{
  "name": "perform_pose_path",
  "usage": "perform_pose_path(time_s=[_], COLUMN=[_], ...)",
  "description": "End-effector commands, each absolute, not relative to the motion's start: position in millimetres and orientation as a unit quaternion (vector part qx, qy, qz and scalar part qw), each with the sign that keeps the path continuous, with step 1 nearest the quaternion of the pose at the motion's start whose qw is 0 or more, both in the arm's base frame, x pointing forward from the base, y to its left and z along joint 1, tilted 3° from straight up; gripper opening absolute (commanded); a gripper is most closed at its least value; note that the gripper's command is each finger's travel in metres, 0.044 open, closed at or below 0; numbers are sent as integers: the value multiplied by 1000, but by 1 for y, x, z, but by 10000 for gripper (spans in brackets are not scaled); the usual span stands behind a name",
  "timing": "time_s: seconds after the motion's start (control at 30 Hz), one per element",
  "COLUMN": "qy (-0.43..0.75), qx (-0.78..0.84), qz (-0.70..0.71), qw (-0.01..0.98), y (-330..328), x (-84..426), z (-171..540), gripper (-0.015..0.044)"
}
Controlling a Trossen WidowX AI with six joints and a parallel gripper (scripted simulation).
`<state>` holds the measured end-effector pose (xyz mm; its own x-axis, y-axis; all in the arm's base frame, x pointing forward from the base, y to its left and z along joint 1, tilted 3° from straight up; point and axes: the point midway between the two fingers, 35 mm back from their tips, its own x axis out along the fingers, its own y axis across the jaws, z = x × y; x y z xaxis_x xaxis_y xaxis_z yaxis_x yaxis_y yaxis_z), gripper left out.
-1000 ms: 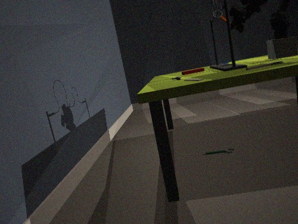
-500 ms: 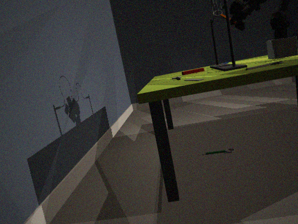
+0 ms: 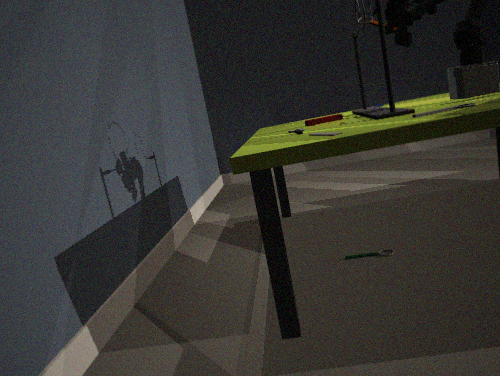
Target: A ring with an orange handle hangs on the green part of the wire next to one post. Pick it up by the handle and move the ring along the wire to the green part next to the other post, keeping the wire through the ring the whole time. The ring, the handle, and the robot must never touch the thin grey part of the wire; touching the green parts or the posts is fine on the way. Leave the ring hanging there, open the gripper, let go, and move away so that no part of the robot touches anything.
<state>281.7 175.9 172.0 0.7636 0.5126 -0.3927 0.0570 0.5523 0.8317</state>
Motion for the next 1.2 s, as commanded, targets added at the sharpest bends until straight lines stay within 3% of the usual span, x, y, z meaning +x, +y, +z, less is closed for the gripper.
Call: perform_pose_path(time_s=[0.0, 1.17], qy=[310, 293], qx=[477, 646], qz=[151, 193], qw=[808, 678], y=[182, 196], x=[282, 281], z=[184, 247], gripper=[-150, -150])
